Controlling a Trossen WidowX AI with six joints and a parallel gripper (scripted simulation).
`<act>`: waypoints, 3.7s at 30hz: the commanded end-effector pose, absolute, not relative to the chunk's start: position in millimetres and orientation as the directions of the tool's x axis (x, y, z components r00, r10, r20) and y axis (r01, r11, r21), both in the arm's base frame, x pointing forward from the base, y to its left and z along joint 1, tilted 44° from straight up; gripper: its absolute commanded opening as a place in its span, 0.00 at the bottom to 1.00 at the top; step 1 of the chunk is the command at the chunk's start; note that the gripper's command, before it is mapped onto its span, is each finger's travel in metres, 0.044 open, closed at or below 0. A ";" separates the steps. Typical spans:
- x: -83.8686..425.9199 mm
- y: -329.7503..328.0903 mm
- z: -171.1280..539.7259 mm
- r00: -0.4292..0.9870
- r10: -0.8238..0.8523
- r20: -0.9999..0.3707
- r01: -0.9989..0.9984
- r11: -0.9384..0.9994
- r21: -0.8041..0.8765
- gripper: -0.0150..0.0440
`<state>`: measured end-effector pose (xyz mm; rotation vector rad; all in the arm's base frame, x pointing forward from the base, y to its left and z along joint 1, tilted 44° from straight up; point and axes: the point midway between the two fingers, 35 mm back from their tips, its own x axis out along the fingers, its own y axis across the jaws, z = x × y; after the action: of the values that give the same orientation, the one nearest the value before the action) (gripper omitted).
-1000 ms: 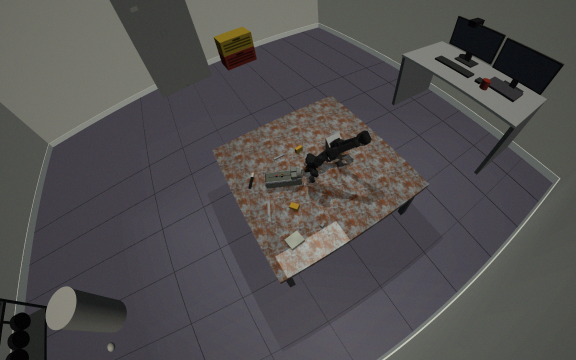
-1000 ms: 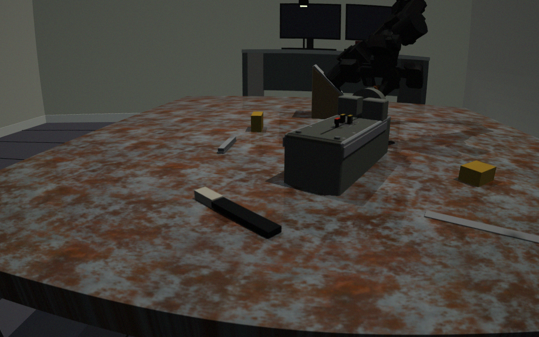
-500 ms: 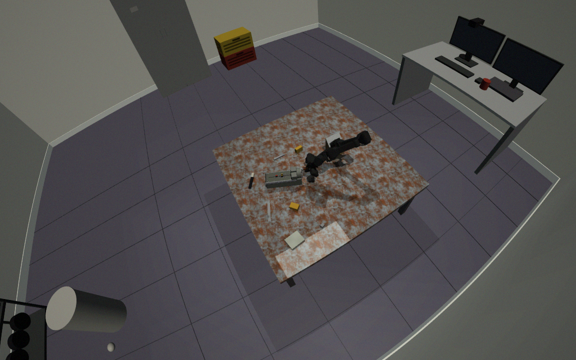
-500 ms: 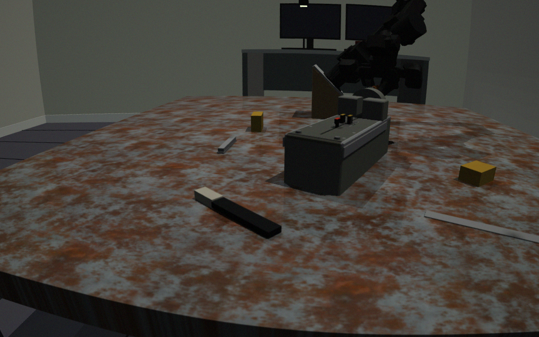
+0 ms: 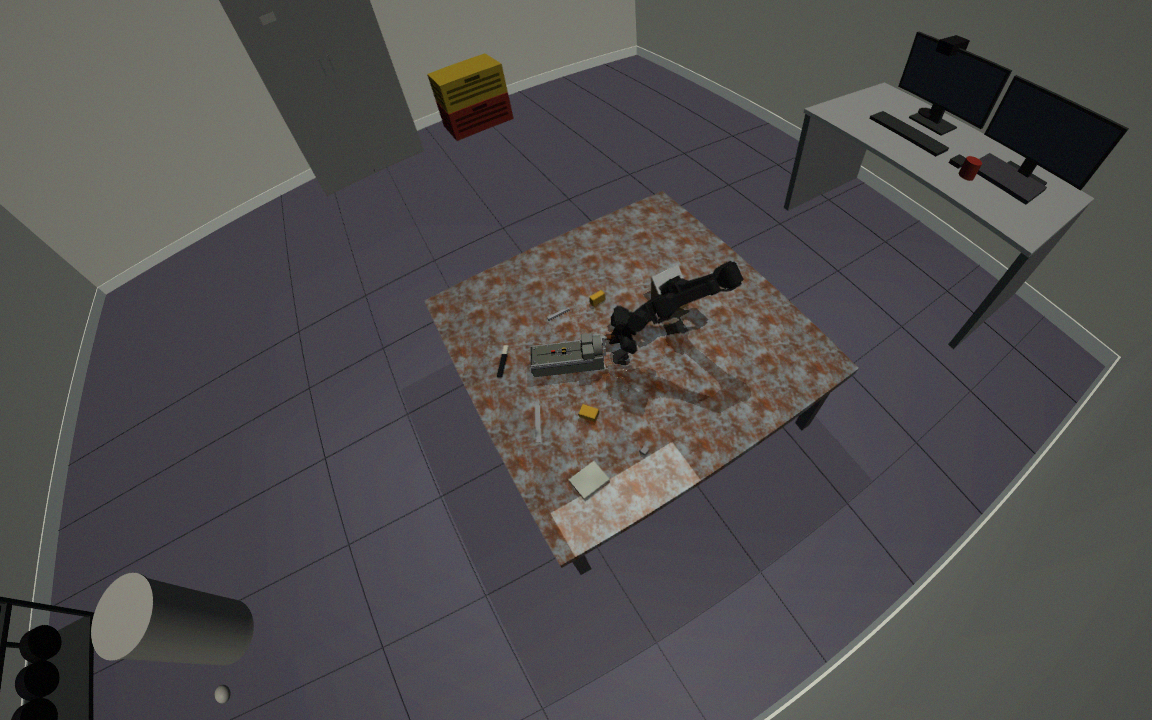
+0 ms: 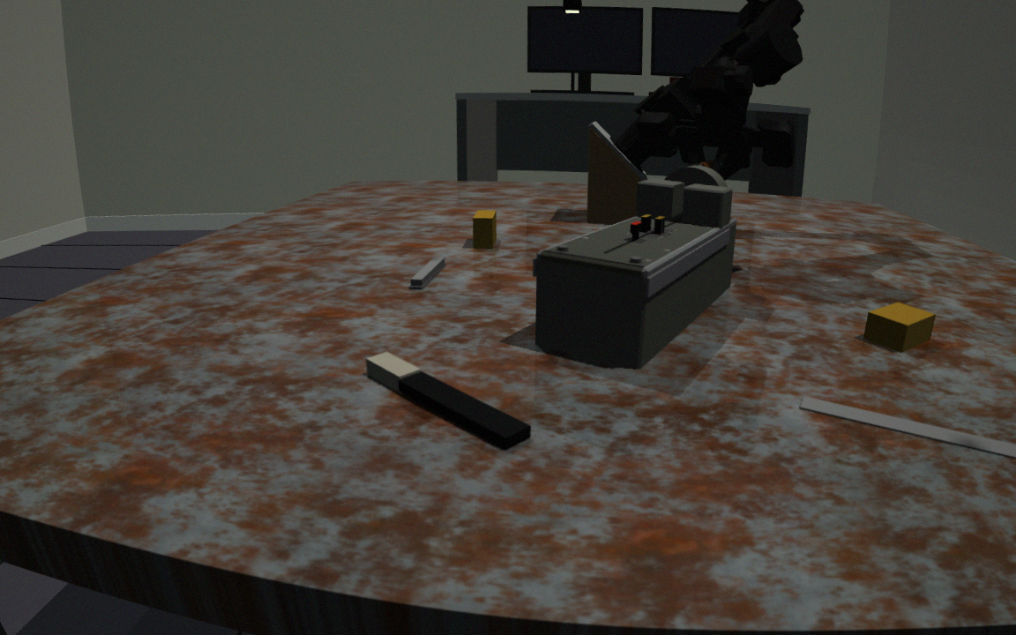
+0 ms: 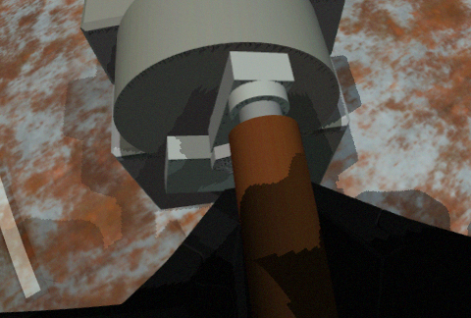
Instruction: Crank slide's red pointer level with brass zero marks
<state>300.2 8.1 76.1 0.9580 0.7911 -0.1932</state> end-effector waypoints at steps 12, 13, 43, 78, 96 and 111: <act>295.7 4.5 67.4 0.696 0.171 -0.697 0.500 0.582 0.642 0.25; 295.7 4.5 67.3 0.696 0.171 -0.697 0.500 0.582 0.642 0.25; 294.5 4.5 62.3 0.696 0.171 -0.697 0.500 0.582 0.642 0.25; 293.9 19.0 35.8 0.696 0.171 -0.697 0.500 0.581 0.642 0.25; 296.9 26.6 33.0 0.697 0.169 -0.697 0.499 0.584 0.640 0.25; 296.9 26.6 33.0 0.697 0.169 -0.697 0.499 0.584 0.640 0.61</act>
<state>297.1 26.8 33.2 0.9512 0.8029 -0.2182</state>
